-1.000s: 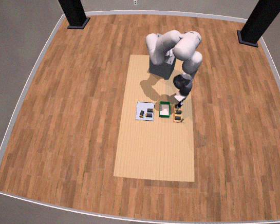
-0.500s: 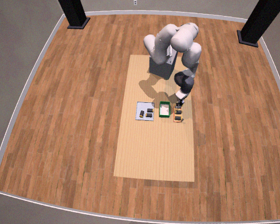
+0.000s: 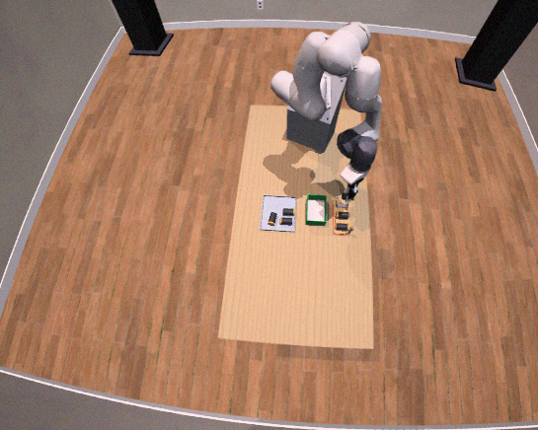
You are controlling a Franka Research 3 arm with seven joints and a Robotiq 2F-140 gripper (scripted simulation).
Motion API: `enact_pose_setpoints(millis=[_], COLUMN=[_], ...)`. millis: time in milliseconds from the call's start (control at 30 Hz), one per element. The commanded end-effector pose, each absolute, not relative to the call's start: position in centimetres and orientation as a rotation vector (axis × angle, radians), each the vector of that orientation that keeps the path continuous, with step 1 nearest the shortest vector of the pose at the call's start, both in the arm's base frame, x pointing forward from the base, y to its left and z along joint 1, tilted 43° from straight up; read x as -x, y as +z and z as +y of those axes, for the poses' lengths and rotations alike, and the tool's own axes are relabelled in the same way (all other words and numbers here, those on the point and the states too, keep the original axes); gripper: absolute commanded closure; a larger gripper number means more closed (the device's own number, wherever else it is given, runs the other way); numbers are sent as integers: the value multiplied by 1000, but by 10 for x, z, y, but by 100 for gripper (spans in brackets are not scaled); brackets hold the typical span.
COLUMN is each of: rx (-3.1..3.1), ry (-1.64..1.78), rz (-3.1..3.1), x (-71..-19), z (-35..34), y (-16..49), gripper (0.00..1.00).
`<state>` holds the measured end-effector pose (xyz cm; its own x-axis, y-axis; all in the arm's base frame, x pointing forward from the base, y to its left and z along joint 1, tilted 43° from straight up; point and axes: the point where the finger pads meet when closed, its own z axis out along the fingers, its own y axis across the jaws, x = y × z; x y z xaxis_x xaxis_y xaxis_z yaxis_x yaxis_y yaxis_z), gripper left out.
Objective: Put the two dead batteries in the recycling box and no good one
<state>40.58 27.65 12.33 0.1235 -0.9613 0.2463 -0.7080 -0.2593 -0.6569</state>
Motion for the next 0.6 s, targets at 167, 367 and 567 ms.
enact_pose_setpoints(millis=[167,367,567], rx=[2041,2032,2031], ry=[-914,-911,-910], rz=[1660,1668,1669], x=[-397,-397,-397], z=[266,266,266], y=[122,122,122], gripper=[84,84,84])
